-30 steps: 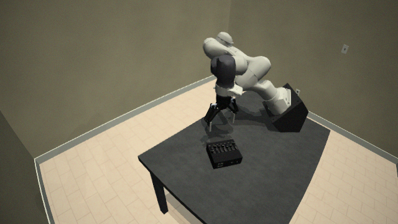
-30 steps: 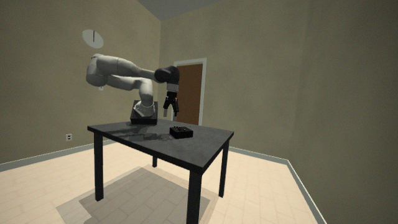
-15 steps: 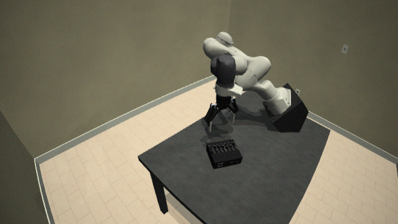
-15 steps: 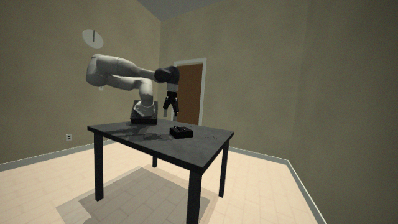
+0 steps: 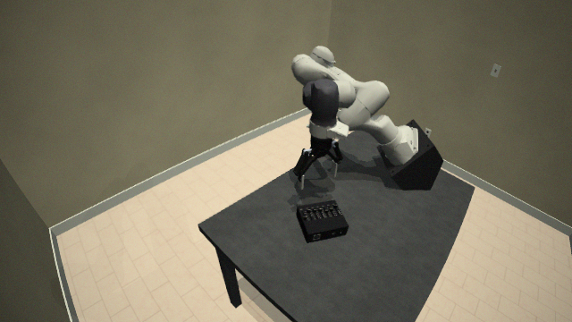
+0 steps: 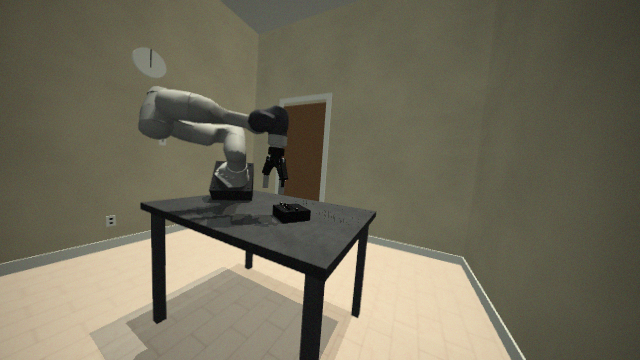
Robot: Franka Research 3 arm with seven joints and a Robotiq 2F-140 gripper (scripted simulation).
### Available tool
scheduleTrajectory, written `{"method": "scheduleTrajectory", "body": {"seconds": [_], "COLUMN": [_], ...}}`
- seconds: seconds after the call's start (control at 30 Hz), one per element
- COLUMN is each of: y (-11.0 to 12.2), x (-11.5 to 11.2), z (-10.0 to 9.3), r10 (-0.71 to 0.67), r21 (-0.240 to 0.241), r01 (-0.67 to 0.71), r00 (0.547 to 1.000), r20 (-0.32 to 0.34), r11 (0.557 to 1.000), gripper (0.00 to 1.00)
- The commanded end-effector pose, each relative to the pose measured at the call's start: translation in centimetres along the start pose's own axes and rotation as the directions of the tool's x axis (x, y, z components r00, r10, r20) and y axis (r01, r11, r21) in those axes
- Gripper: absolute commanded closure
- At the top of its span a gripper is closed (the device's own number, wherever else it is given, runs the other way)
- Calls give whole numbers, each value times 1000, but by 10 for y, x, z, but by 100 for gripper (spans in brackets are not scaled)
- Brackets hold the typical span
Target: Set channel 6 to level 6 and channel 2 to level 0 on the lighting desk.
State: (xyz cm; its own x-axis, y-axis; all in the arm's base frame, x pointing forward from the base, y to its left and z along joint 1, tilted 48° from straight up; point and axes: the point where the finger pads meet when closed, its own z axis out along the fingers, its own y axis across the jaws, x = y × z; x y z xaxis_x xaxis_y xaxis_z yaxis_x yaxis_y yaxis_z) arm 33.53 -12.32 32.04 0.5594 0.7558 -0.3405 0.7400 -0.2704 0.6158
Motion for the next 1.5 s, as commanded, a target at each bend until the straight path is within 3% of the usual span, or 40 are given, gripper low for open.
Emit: {"method": "scheduleTrajectory", "body": {"seconds": [0.0, 0.27, 0.4, 0.47, 0.53, 0.8, 1.03, 1.07, 1.47], "y": [1, 1, 7, 7, 12, 22, 22, 22, 22], "x": [-1, -1, 6, 6, 18, 90, 99, 99, 99], "z": [0, 0, -6, -6, -13, -42, -44, -44, -44], "r10": [-3, -1, 148, 148, 329, 462, 532, 582, 812], "r21": [-1, -1, -12, -12, -25, -33, -30, -26, -13], "r01": [3, 1, -148, -148, -329, -463, -533, -584, -813], "r00": [1000, 1000, 989, 989, 944, 886, 846, 811, 582], "r20": [1, 1, 3, 3, -1, -36, -45, -47, -52], "r11": [1000, 1000, 989, 989, 944, 886, 846, 811, 582], "gripper": [0, 0, 0, 0, 0, 0, 0, 0, 0]}}
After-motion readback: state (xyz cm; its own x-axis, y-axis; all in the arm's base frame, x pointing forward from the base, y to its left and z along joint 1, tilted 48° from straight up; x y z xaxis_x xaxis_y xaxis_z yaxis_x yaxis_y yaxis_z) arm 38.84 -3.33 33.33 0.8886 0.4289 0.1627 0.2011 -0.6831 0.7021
